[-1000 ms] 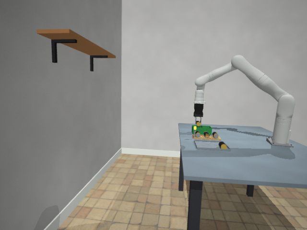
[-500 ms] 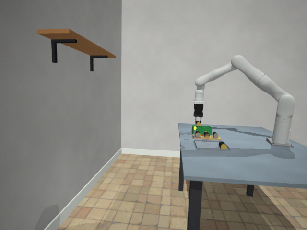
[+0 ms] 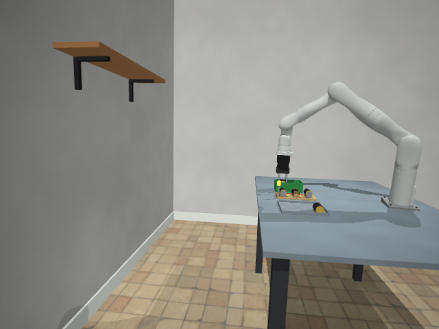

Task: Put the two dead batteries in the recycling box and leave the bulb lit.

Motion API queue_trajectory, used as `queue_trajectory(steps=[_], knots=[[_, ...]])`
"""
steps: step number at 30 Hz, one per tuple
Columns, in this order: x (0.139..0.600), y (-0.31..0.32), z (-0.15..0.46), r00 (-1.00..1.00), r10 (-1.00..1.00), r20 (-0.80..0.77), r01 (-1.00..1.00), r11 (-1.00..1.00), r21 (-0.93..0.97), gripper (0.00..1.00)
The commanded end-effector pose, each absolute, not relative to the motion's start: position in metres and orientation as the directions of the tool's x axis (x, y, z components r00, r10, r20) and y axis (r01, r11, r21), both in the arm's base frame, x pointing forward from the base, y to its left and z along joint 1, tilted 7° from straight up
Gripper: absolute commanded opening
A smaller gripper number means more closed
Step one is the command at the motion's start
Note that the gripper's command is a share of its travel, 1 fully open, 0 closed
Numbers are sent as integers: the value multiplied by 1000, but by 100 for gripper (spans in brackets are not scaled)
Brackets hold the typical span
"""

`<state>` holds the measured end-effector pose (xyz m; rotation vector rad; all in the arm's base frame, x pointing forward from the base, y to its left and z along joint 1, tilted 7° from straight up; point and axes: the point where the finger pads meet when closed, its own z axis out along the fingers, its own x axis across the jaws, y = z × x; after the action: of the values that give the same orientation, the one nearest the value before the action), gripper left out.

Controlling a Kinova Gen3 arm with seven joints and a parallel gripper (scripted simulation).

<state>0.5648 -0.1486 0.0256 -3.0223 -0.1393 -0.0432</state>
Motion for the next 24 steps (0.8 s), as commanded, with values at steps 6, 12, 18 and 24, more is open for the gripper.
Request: queue_trajectory(steps=[6,12,18,24], knots=[[562,-144,1,996,92,22,94,-988,-120,57],[562,-144,1,996,92,22,94,-988,-120,57],[562,-144,1,996,92,22,94,-988,-120,57],[562,-144,1,996,92,22,94,-988,-120,90]])
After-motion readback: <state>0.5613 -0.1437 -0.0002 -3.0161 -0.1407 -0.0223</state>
